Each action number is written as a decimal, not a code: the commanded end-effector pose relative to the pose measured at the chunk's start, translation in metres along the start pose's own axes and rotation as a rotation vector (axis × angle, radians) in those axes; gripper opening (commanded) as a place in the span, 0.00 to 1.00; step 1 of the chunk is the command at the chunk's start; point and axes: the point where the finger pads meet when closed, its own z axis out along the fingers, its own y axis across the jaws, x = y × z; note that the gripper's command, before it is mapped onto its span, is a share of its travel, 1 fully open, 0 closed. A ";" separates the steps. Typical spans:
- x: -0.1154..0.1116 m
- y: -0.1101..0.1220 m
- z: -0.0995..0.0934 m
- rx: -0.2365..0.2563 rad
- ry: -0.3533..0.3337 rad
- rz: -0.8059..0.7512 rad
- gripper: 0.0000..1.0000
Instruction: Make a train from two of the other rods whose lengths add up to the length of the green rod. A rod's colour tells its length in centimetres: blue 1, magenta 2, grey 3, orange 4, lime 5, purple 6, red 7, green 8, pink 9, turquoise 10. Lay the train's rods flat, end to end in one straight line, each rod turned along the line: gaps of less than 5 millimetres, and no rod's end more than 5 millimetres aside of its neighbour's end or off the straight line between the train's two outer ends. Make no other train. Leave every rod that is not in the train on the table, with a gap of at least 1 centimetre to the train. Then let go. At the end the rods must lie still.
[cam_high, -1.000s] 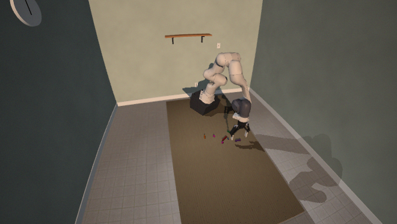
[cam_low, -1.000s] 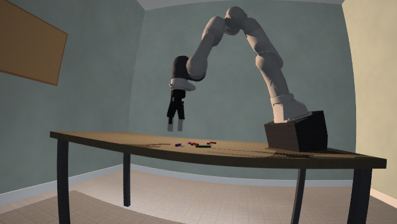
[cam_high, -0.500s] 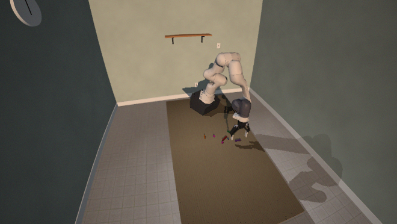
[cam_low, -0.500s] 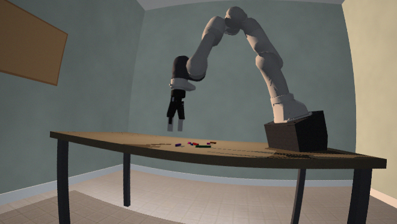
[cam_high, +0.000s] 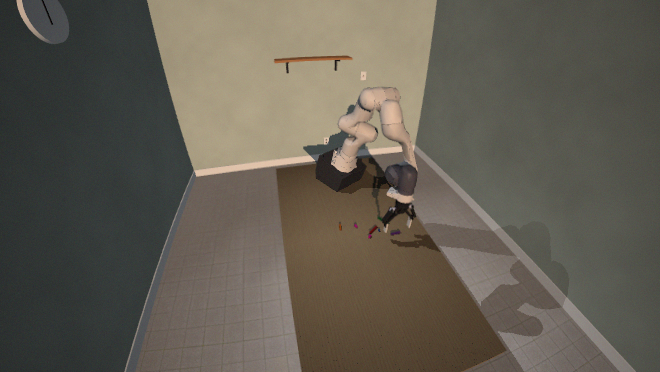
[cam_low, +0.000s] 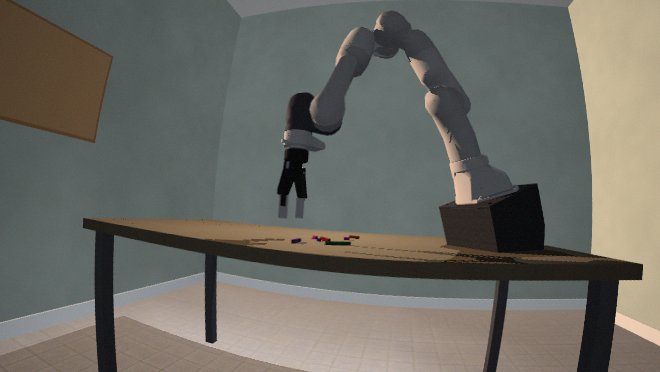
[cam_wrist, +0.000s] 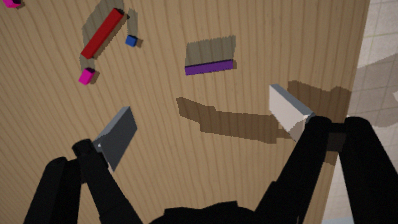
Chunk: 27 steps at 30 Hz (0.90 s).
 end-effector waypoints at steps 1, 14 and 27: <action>0.000 0.000 0.000 0.000 0.003 0.004 1.00; 0.000 0.000 0.000 0.000 0.003 0.004 1.00; 0.003 -0.003 -0.001 0.000 0.003 -0.043 1.00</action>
